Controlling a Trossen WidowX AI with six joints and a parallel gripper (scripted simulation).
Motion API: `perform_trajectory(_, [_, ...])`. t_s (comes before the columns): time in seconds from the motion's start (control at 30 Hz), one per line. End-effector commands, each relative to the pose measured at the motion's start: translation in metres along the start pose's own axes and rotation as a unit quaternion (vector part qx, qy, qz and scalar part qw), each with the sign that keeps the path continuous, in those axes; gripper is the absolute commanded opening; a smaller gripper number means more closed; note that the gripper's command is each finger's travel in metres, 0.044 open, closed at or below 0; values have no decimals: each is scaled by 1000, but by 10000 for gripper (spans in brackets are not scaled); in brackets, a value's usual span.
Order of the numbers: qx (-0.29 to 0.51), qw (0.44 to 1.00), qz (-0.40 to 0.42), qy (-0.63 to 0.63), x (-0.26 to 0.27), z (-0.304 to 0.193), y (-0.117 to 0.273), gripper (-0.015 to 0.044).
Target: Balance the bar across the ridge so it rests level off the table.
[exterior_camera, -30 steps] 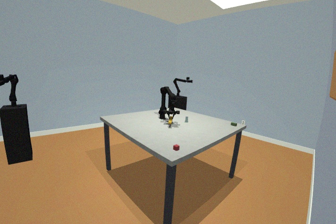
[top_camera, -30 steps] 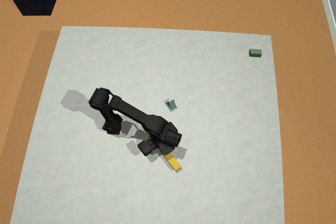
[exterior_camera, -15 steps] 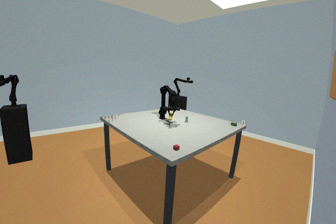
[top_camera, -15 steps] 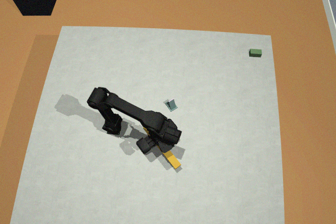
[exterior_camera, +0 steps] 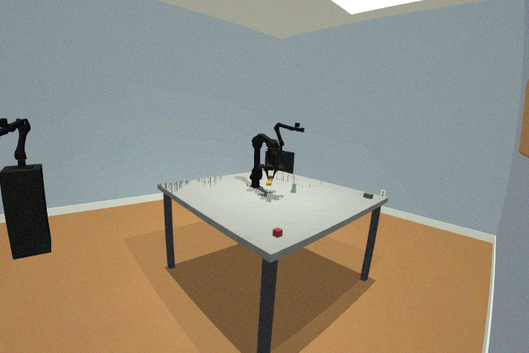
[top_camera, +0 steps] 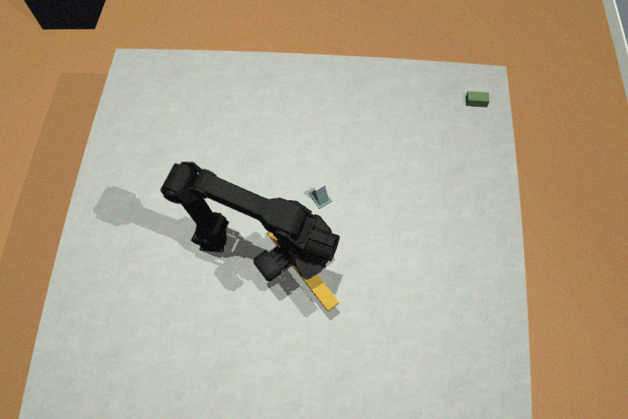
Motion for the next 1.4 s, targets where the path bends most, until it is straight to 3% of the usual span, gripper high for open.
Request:
perform_trajectory(0.0, [-2, 1000, 1, -2, 12, -6, 3, 0])
perform_trajectory(1.37, [3, 1000, 6, -28, 112, -106, 6, 0])
Point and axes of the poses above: the point midway between the two fingers, 35 mm back from their tips, its own y axis back along the fingers, its own x axis across the jaws, z = x × y, the point moved 7 cm from there along y, back along the fingers, and after that the axes turned 11 degrees about -y, right-handed, at the moved point
